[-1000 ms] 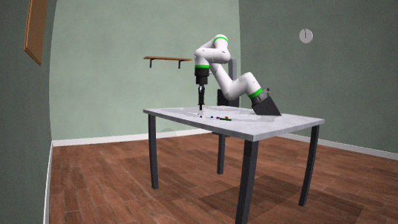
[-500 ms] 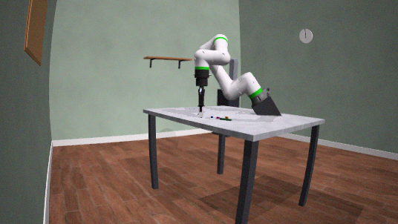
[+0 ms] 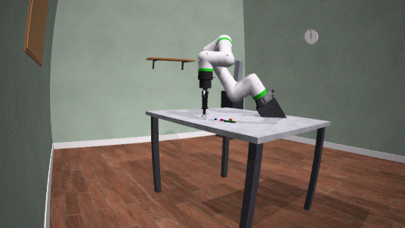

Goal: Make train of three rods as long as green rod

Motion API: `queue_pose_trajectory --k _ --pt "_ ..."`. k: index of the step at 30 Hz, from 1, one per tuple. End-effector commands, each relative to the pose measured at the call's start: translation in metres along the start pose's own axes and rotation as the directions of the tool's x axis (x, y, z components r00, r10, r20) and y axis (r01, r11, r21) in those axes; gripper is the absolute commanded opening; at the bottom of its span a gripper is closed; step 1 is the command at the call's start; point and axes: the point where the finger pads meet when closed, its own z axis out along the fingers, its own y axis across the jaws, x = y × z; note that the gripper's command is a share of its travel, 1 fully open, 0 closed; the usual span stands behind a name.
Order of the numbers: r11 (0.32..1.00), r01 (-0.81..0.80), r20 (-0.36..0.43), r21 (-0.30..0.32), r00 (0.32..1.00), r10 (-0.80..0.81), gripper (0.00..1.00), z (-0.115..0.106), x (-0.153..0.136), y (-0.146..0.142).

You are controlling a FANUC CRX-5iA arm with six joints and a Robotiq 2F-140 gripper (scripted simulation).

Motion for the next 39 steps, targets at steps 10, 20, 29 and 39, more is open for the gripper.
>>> queue_pose_trajectory --k 10,20,29,39 --pt "1.000 0.000 0.000 0.000 1.000 0.000 0.15 -0.0002 0.0001 -0.0002" --pt "1.000 0.000 0.000 0.000 1.000 0.000 0.15 -0.0002 0.0001 -0.0002" --pt "1.000 0.000 0.000 0.000 1.000 0.000 0.03 -0.0002 0.0001 -0.0002" --pt "1.000 0.000 0.000 0.000 1.000 0.000 0.03 -0.0002 0.0001 -0.0002"
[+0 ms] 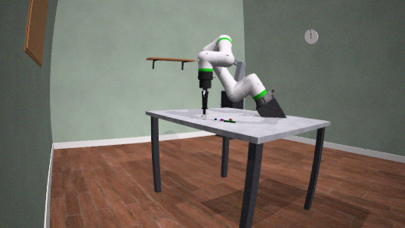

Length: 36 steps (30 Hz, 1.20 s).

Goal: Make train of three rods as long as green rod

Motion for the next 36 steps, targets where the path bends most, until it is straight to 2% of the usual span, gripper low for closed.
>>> queue_pose_trajectory --k 1,25,29,33,35,36 --pt "1.000 0.000 0.000 0.000 1.000 0.000 0.03 0.000 0.000 0.000" --pt "1.000 0.000 0.000 0.000 1.000 0.000 0.03 -0.002 0.000 0.000" --pt "1.000 0.000 0.000 0.000 1.000 0.000 0.03 -0.015 0.000 0.000" --pt "1.000 0.000 0.000 0.000 1.000 0.000 0.03 -0.042 0.000 0.000" --pt "1.000 0.000 0.000 0.000 1.000 0.000 0.03 -0.042 0.000 0.000" --pt "1.000 0.000 0.000 0.000 1.000 0.000 0.03 -0.050 0.000 0.000"
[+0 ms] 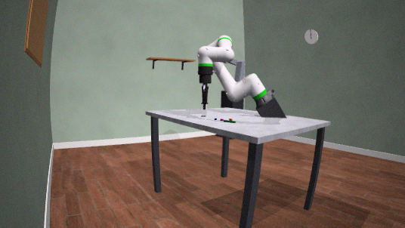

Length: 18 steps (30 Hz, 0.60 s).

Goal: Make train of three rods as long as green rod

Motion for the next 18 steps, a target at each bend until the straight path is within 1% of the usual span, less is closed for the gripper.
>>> queue_pose_trajectory --k 1,5,8,11,18 --pt "1.000 0.000 0.000 -0.001 1.000 0.000 0.03 -0.026 0.000 0.000" --pt "1.000 0.000 0.000 -0.001 1.000 0.000 0.03 -0.053 0.000 0.000" --pt "1.000 0.000 0.000 -0.001 1.000 0.000 0.03 -0.065 -0.001 0.000" --pt "1.000 0.000 0.000 -0.001 1.000 0.000 0.03 -0.068 -0.001 0.000" --pt "1.000 0.000 0.000 -0.001 1.000 0.000 0.03 -0.069 -0.001 0.000"
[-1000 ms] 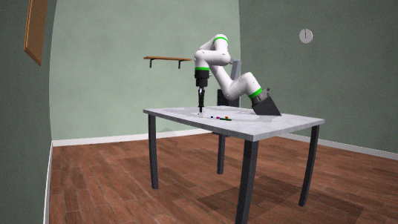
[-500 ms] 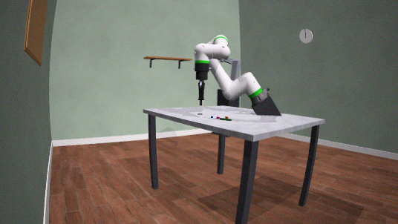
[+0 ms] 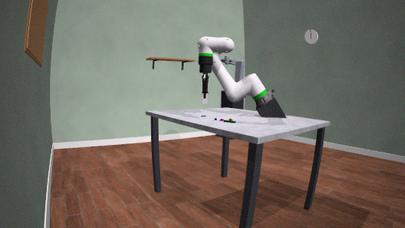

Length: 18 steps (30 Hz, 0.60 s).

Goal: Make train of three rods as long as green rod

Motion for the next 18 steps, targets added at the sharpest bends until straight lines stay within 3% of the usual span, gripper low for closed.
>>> queue_pose_trajectory --k 1,4,6,18 --pt "1.000 0.000 0.000 0.000 1.000 0.000 0.03 -0.001 0.000 0.000" --pt "1.000 -0.004 0.001 0.000 1.000 0.004 0.03 -0.002 -0.007 0.005" --pt "1.000 -0.020 0.003 0.000 1.000 0.020 0.03 -0.006 -0.033 0.026" --pt "0.999 -0.048 0.000 0.000 0.999 0.048 0.03 -0.001 -0.076 0.068"
